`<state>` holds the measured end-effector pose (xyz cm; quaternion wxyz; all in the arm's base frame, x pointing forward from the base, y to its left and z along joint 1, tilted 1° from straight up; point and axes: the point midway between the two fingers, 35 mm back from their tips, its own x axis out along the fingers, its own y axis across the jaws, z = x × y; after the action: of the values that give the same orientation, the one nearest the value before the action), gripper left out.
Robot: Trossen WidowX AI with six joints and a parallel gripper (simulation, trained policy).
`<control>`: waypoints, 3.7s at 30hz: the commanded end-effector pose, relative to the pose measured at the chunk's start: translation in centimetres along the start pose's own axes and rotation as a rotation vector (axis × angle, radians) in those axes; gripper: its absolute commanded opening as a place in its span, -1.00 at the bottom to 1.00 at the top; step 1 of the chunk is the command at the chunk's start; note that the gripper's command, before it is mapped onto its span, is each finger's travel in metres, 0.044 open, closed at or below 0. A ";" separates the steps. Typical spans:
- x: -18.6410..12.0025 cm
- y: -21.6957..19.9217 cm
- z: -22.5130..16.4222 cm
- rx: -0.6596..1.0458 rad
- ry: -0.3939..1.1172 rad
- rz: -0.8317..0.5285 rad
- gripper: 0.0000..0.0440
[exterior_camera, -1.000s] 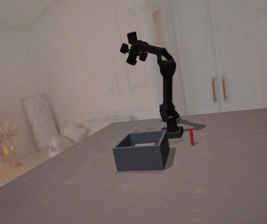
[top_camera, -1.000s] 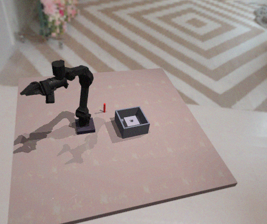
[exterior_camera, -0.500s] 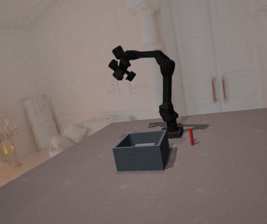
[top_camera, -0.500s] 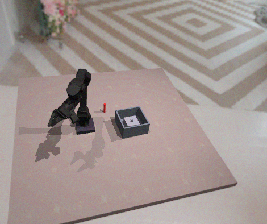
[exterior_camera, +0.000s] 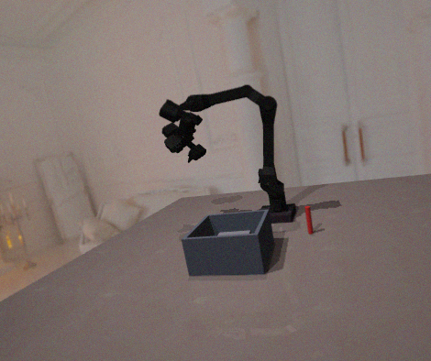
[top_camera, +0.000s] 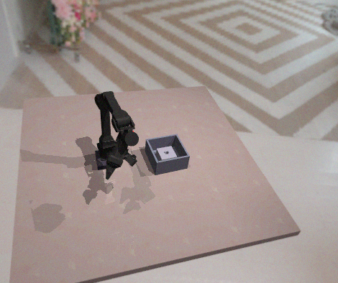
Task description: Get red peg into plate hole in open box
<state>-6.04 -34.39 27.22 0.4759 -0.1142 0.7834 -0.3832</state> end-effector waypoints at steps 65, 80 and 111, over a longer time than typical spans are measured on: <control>-27.3 42.1 5.8 0.418 -0.211 0.655 1.00; -24.9 49.1 4.3 0.443 -0.236 0.693 1.00; -22.3 50.1 5.4 0.413 -0.311 0.614 -1.00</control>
<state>19.03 9.39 3.91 0.6849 0.1691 0.6147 -0.3528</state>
